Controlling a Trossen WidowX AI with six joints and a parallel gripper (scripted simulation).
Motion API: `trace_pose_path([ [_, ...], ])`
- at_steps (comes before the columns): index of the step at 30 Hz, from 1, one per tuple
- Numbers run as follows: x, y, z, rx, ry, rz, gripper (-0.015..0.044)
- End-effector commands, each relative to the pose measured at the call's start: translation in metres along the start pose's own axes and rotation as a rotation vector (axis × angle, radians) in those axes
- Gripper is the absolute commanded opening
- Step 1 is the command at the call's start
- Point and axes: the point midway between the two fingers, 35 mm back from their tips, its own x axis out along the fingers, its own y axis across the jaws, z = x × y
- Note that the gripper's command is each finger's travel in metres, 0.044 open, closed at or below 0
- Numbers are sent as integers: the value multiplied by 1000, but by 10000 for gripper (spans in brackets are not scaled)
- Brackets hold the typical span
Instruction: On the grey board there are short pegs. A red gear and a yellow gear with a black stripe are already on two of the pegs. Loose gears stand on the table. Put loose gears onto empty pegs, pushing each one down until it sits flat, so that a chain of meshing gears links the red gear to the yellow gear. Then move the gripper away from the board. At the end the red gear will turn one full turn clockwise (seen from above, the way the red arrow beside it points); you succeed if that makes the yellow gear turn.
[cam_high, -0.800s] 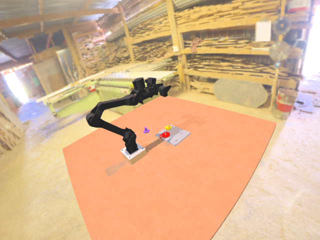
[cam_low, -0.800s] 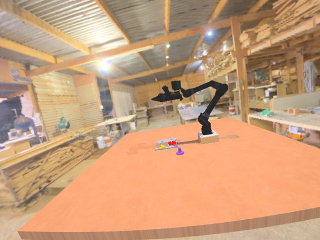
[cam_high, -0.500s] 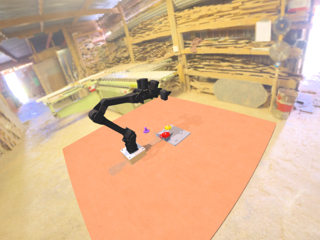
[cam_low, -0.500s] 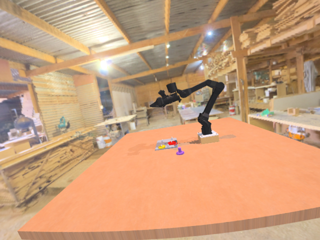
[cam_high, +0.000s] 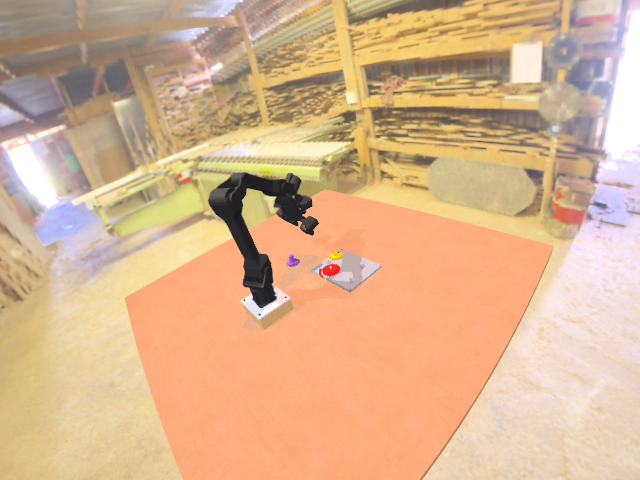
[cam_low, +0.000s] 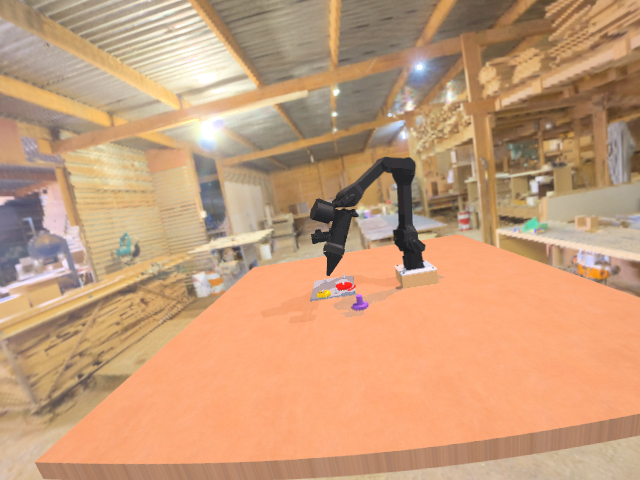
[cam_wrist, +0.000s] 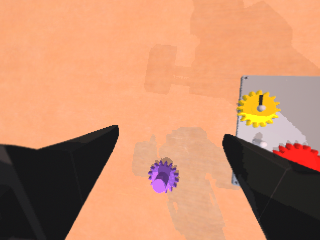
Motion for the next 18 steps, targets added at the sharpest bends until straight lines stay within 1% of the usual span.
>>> trace_pose_path([
  [1, 16, 18, -55, -31, 271, -98, 440],
  [3, 18, 21, -78, -50, 377, -160, 440],
  [5, 19, 22, -86, -57, 412, -182, 440],
  [12, 18, 17, -86, -57, 412, -183, 440],
  [18, 31, 14, -91, -57, 412, -183, 440],
])
